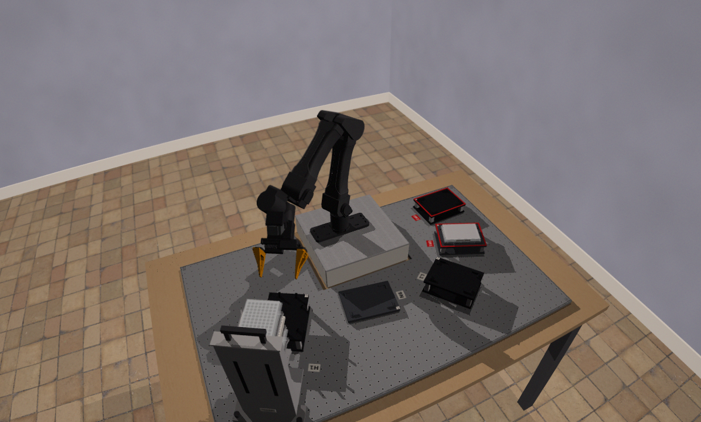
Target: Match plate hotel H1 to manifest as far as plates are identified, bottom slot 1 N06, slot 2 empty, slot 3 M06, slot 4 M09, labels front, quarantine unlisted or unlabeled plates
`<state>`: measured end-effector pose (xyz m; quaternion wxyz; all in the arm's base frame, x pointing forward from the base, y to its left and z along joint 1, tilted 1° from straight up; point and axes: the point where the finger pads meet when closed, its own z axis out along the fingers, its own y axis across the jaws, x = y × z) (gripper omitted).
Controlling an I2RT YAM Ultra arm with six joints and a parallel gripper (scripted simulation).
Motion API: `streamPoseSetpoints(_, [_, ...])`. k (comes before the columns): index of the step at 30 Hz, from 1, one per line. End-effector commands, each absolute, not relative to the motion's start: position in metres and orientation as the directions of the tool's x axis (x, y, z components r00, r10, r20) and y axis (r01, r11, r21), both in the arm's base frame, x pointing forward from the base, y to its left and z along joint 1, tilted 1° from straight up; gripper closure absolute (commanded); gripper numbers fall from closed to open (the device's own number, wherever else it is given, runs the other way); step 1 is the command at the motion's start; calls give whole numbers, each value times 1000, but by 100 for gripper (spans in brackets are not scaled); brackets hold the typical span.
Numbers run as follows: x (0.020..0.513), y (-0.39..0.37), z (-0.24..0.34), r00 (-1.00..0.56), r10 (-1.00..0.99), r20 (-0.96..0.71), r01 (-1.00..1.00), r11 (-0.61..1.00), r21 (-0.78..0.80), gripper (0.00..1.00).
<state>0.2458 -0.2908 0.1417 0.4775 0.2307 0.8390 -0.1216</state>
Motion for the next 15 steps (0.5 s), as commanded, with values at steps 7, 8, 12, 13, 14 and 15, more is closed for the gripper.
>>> streamPoseSetpoints(7, [253,-297,162,-413,217,-884,489,872,-15,0])
streamPoseSetpoints(8, [253,-297,162,-413,217,-884,489,872,-15,0])
streamPoseSetpoints(12, [249,-289,125,-438,264,-859,488,872,19,0])
streamPoseSetpoints(13, [249,-288,121,-438,264,-859,488,873,19,0])
streamPoseSetpoints(14, [249,-288,118,-438,264,-859,488,873,19,0])
streamPoseSetpoints(15, [249,-288,115,-438,264,-859,488,873,19,0])
